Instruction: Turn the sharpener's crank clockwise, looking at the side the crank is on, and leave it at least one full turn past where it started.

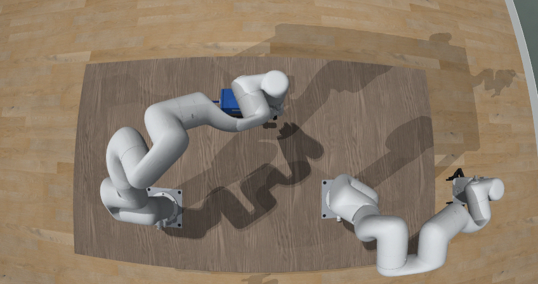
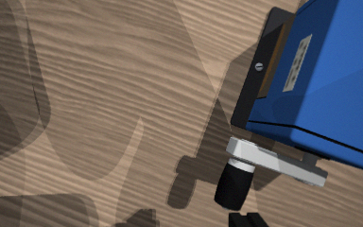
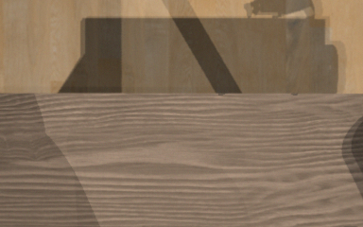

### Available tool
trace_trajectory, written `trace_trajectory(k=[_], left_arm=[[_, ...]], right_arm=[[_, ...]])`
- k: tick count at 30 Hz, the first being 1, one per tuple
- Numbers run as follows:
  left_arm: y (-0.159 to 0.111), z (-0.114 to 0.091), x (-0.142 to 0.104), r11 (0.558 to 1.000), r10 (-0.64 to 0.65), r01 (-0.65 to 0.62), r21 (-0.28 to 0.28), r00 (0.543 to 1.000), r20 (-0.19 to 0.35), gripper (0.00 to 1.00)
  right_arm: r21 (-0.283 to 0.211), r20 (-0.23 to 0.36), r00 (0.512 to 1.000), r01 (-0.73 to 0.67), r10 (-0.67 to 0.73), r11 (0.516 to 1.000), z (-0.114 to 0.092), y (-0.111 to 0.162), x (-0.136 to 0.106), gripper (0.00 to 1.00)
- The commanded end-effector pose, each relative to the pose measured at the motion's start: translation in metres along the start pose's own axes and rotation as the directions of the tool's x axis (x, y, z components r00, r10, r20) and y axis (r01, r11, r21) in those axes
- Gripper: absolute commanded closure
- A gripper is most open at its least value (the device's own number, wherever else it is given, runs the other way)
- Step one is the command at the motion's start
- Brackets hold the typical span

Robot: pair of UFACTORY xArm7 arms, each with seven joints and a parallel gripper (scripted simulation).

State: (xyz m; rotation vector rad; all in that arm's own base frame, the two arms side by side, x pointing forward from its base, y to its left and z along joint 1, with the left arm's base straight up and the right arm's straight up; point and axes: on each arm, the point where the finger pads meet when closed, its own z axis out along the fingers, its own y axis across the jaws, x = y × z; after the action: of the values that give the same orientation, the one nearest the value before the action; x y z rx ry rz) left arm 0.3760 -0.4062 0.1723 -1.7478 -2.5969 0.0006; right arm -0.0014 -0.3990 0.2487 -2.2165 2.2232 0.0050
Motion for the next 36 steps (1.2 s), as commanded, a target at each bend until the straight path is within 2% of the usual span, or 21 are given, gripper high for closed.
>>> trace_trajectory(k=[1, 11, 13, 14, 20, 28, 30, 31, 36], left_arm=[[-0.0006, -0.0004, -0.0012, 0.986, -0.166, 0.166, -0.006, 0.986, -0.001, 1.0], [-0.0012, 0.0017, -0.0008, 0.915, -0.404, 0.404, -0.008, 0.915, -0.004, 1.0], [-0.0012, 0.0017, -0.0008, 0.915, -0.404, 0.404, -0.008, 0.915, -0.004, 1.0], [-0.0014, 0.0022, -0.0007, 0.883, -0.47, 0.47, -0.009, 0.883, -0.005, 1.0], [-0.0016, 0.003, -0.0005, 0.809, -0.588, 0.587, -0.01, 0.809, -0.005, 1.0], [-0.0017, 0.0038, -0.0003, 0.677, -0.736, 0.736, -0.013, 0.677, -0.004, 1.0], [-0.0017, 0.0038, -0.0003, 0.677, -0.736, 0.736, -0.013, 0.677, -0.004, 1.0], [-0.0017, 0.004, -0.0002, 0.621, -0.783, 0.783, -0.013, 0.622, -0.004, 1.0], [-0.0017, 0.0042, -0.0002, 0.528, -0.849, 0.849, -0.014, 0.528, -0.003, 1.0]], right_arm=[[0.001, -0.004, 1.0, 0.0, 0.0, 1.0, -0.0013, -0.0002, 0.001, 0.0], [0.001, -0.004, 1.0, 0.0, 0.0, 1.0, -0.0013, -0.0002, 0.001, 0.0], [0.001, -0.004, 1.0, 0.0, 0.0, 1.0, -0.0013, -0.0002, 0.001, 0.0], [0.001, -0.004, 1.0, 0.0, 0.0, 1.0, -0.0013, -0.0002, 0.001, 0.0], [0.001, -0.004, 1.0, 0.0, 0.0, 1.0, -0.0013, -0.0002, 0.001, 0.0], [0.001, -0.004, 1.0, 0.0, 0.0, 1.0, -0.0013, -0.0002, 0.001, 0.0], [0.001, -0.004, 1.0, 0.0, 0.0, 1.0, -0.0013, -0.0002, 0.001, 0.0], [0.001, -0.004, 1.0, 0.0, 0.0, 1.0, -0.0013, -0.0002, 0.001, 0.0], [0.001, -0.004, 1.0, 0.0, 0.0, 1.0, -0.0013, -0.0002, 0.001, 0.0]])
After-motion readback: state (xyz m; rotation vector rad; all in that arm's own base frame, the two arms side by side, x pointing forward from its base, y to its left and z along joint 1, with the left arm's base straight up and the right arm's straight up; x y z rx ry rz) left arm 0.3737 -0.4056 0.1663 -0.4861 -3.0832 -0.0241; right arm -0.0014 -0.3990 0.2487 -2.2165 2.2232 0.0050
